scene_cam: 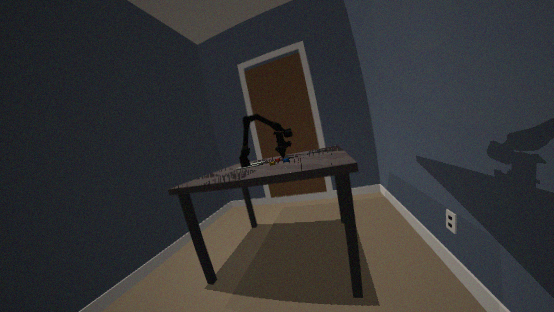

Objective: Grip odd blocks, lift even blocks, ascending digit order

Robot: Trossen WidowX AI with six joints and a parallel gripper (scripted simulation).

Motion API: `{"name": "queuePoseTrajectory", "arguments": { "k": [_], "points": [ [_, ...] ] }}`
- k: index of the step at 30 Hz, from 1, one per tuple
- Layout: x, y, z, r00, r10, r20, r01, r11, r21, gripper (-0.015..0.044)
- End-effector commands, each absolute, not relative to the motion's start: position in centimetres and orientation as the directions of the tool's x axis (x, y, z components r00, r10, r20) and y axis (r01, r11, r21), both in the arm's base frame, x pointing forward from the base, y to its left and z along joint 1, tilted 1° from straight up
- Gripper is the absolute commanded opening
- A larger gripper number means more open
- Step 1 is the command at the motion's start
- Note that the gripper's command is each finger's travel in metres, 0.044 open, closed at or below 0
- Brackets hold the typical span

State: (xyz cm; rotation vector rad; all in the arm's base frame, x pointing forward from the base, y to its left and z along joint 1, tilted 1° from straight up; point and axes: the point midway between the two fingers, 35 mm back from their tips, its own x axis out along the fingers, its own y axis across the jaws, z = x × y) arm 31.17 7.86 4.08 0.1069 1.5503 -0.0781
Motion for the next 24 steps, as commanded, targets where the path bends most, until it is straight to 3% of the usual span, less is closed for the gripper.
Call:
{"name": "queuePoseTrajectory", "arguments": {
  "k": [1, 11, 21, 24],
  "points": [
    [31.1, 7.9, 4.0, 0.018, 0.016, -1.000, 0.122, 0.992, 0.019, 0.0146],
    [31.1, 7.9, 4.0, 0.018, 0.016, -1.000, 0.122, 0.992, 0.019, 0.0400],
    [31.1, 7.8, 7.6, 0.018, 0.016, -1.000, 0.122, 0.992, 0.019, 0.0400],
    [31.3, 7.8, 9.6, 0.018, 0.017, -1.000, 0.122, 0.992, 0.019, 0.0321]
  ]
}}
